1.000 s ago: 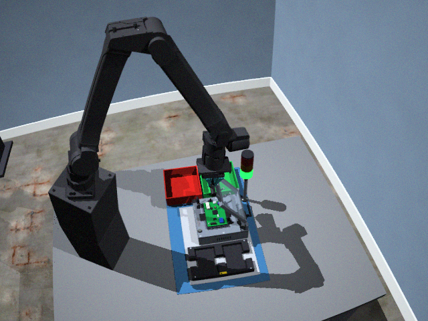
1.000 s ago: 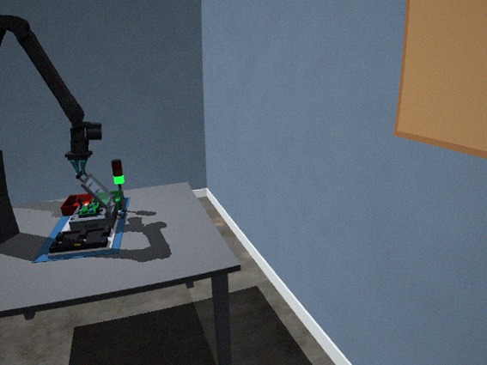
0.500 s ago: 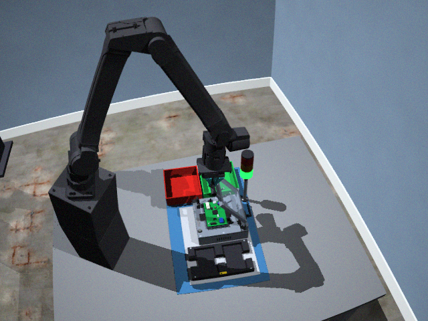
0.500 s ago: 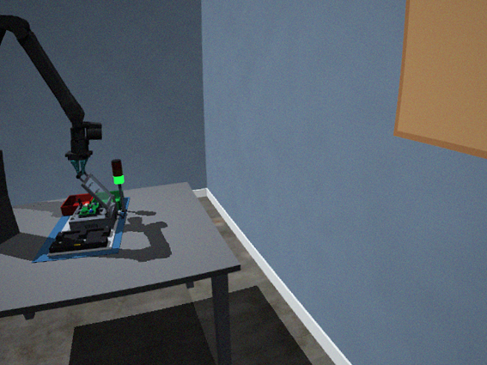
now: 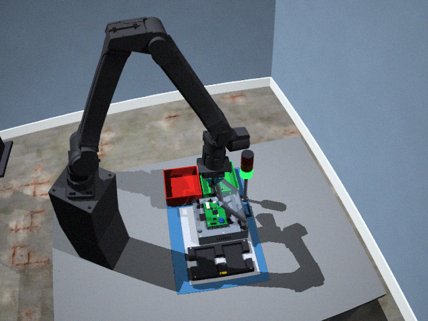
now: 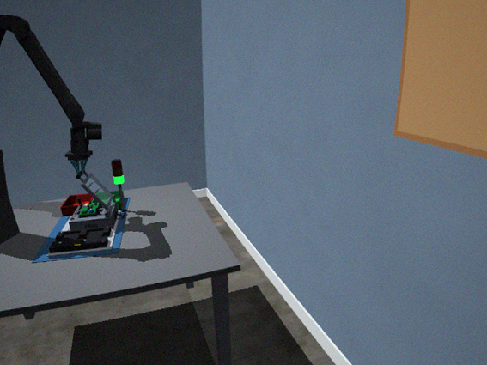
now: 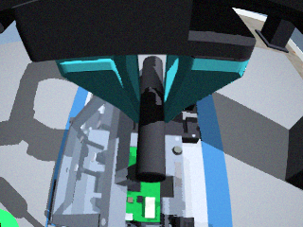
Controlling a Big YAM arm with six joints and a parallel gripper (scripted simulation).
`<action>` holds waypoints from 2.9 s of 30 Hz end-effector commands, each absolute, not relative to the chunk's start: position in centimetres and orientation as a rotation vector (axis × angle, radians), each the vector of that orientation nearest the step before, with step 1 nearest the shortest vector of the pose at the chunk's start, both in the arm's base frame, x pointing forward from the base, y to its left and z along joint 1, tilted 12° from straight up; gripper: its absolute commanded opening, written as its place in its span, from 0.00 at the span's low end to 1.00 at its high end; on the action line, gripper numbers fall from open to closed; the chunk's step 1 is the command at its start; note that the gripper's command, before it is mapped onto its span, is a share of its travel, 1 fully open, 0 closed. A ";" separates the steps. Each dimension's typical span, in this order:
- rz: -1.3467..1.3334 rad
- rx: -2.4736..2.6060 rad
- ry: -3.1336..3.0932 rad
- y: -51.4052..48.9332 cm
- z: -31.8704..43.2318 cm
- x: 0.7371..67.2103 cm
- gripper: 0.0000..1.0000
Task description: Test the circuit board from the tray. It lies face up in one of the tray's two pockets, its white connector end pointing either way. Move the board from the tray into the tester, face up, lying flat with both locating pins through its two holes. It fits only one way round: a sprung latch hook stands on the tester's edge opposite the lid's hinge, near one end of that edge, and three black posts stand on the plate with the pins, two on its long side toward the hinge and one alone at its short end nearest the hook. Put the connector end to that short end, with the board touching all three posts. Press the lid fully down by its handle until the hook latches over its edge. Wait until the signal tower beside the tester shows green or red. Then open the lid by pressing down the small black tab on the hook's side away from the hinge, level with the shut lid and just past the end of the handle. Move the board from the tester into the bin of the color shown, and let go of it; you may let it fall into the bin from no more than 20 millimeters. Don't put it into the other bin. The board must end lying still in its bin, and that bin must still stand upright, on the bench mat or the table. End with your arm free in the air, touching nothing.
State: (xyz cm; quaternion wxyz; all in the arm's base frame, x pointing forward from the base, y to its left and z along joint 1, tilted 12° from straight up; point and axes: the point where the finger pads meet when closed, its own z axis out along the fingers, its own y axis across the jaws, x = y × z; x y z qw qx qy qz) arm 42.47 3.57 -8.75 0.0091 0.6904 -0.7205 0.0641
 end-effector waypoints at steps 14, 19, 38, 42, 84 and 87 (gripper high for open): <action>0.400 2.226 -2.350 3.3 -3.6 49.6 0.00; 0.391 2.223 -2.345 3.3 -3.6 49.6 0.00; 0.400 2.226 -2.350 3.3 -3.3 50.1 0.00; 0.400 2.226 -2.350 3.3 -3.3 50.1 0.00; 0.401 2.227 -2.350 3.3 -3.3 50.1 0.00; 0.401 2.227 -2.350 3.3 -3.3 50.1 0.00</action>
